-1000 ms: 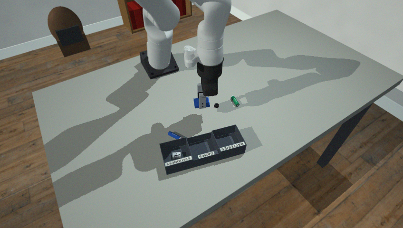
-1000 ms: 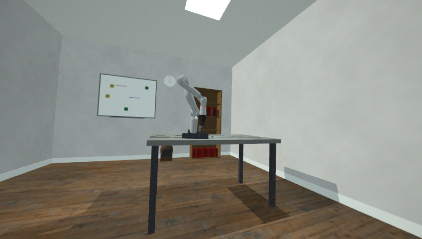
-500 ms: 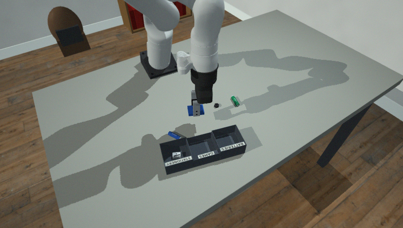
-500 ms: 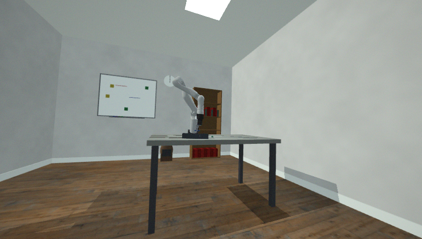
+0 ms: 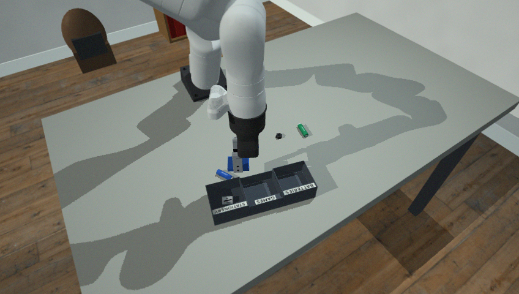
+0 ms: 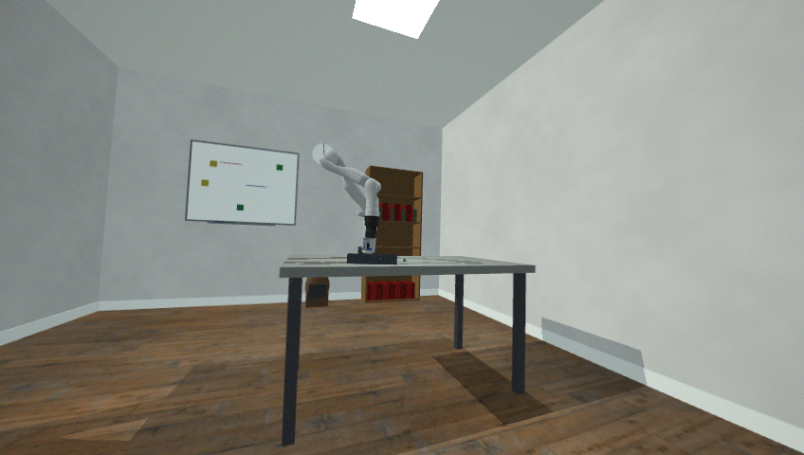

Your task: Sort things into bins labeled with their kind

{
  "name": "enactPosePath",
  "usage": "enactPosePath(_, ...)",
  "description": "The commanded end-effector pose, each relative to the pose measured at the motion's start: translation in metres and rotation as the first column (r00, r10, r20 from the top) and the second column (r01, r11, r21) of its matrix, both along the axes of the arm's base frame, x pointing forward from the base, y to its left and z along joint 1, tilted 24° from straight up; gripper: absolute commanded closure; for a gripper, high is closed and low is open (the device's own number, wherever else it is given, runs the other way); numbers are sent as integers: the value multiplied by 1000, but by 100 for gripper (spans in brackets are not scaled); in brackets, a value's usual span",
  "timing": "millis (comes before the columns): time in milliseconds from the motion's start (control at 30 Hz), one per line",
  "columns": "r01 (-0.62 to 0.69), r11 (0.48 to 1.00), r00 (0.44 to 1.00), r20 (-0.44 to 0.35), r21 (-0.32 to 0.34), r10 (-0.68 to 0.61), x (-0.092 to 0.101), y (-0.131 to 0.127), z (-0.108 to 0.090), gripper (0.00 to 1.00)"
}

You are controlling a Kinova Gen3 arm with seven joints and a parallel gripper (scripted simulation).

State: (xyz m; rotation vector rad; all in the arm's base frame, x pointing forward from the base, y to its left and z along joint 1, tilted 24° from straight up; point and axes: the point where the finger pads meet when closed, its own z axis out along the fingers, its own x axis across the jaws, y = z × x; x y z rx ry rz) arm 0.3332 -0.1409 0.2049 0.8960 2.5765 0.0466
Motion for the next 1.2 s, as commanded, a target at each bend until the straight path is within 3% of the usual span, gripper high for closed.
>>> enactPosePath(0,136,988,990,14,75,-137,10,-17,6,30)
enactPosePath(167,316,937,947,14,151,-322,21,-44,14,30)
enactPosePath(233,316,937,947,14,151,-322,21,-44,14,30)
enactPosePath(267,397,897,914,9,192,-406,24,-50,16,30)
enactPosePath(400,521,816,844,-8,251,-536,29,-62,20,30)
enactPosePath(567,667,667,718,-49,331,-694,29,-63,20,30)
enactPosePath(733,780,484,564,-109,398,-819,28,-62,19,30)
enactPosePath(800,780,484,564,-109,398,-819,28,-62,19,30)
enactPosePath(833,818,390,483,-137,422,-865,27,-61,18,30)
enactPosePath(967,854,255,367,-176,453,-913,29,-63,19,30)
enactPosePath(1167,849,266,373,-163,456,-913,33,-66,22,30)
